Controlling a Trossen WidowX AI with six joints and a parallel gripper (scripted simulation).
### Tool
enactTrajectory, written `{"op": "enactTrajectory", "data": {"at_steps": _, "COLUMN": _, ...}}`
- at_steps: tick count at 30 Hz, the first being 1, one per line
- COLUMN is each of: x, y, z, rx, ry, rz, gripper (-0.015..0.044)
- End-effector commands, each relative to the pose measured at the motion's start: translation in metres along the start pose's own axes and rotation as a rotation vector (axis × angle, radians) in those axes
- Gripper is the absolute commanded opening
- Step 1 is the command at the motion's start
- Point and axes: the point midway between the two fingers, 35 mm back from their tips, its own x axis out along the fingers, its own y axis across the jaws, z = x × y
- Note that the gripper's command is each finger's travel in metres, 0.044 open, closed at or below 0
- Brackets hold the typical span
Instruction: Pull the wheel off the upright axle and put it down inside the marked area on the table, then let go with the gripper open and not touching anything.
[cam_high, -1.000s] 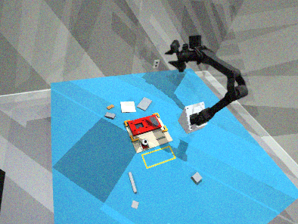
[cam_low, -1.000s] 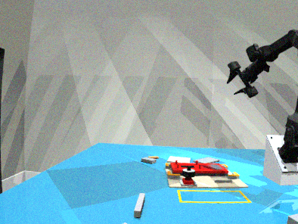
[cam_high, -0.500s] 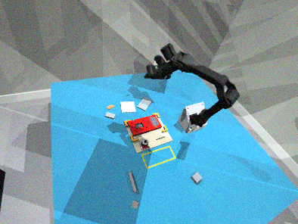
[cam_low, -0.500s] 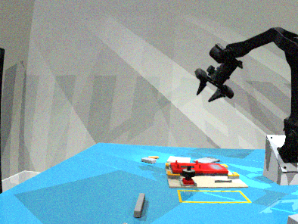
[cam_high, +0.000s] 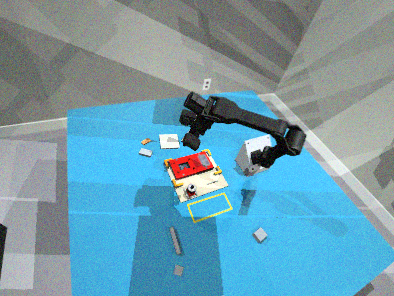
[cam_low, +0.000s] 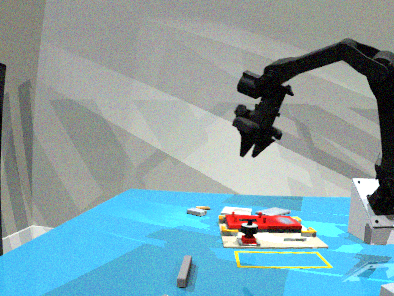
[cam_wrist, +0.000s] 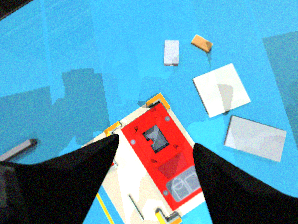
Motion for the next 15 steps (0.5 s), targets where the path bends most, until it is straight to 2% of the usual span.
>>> {"op": "enactTrajectory", "data": {"at_steps": 1, "x": 0.021, "y": 0.038, "z": -0.025, "rx": -0.195, "ry": 0.124, "rz": 0.024, "gripper": 0.03}}
{"op": "enactTrajectory", "data": {"at_steps": 10, "x": 0.055, "y": 0.115, "z": -0.097, "rx": -0.626, "ry": 0.383, "rz": 0.105, "gripper": 0.03}}
{"op": "enactTrajectory", "data": {"at_steps": 15, "x": 0.056, "y": 0.12, "z": -0.103, "rx": -0.656, "ry": 0.402, "rz": 0.113, "gripper": 0.03}}
